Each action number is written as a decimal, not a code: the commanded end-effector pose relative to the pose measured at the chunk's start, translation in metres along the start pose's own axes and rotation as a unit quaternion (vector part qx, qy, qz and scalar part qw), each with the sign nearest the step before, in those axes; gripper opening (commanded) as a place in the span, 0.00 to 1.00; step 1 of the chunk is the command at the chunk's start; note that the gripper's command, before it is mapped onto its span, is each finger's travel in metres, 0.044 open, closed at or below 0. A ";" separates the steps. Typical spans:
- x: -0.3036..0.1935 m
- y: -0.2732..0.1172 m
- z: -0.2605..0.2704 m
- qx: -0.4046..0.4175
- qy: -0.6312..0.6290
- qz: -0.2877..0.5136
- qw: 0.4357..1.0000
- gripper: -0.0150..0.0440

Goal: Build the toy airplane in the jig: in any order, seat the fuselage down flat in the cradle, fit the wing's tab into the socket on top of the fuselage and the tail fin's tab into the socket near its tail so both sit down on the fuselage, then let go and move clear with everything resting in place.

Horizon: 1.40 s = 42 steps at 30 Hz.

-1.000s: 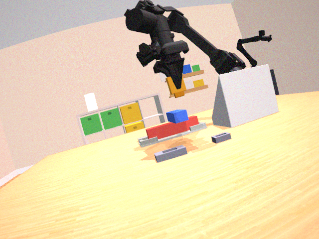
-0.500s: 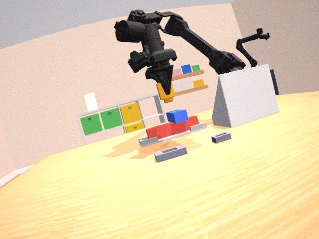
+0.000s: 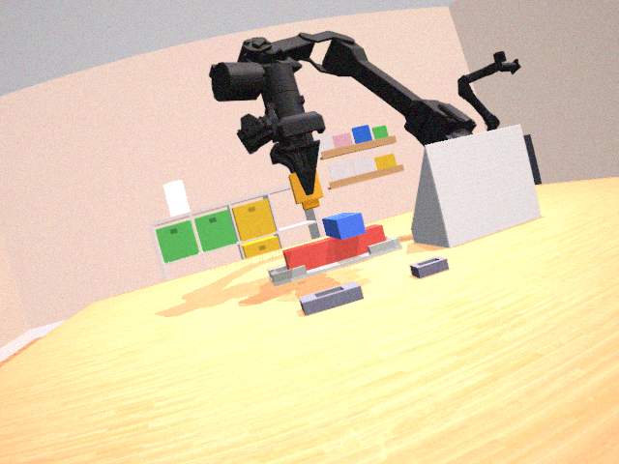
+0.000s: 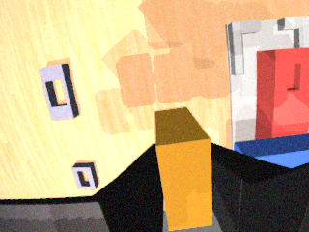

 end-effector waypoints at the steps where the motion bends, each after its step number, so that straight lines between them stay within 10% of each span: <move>1: 0.008 0.001 -0.013 -0.002 0.000 -0.005 1.000 0.25; 42: 0.040 0.019 -0.121 -0.043 0.003 -0.008 0.999 0.30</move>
Point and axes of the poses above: the point midway between the two fingers, 35 mm back from their tips, its own y axis out along the fingers, its own z axis across the jaws, x = y × z, the point moved 2 cm from there along -y, back along the fingers, and after that the axes turned 10 degrees about y, right-handed, at the moved point
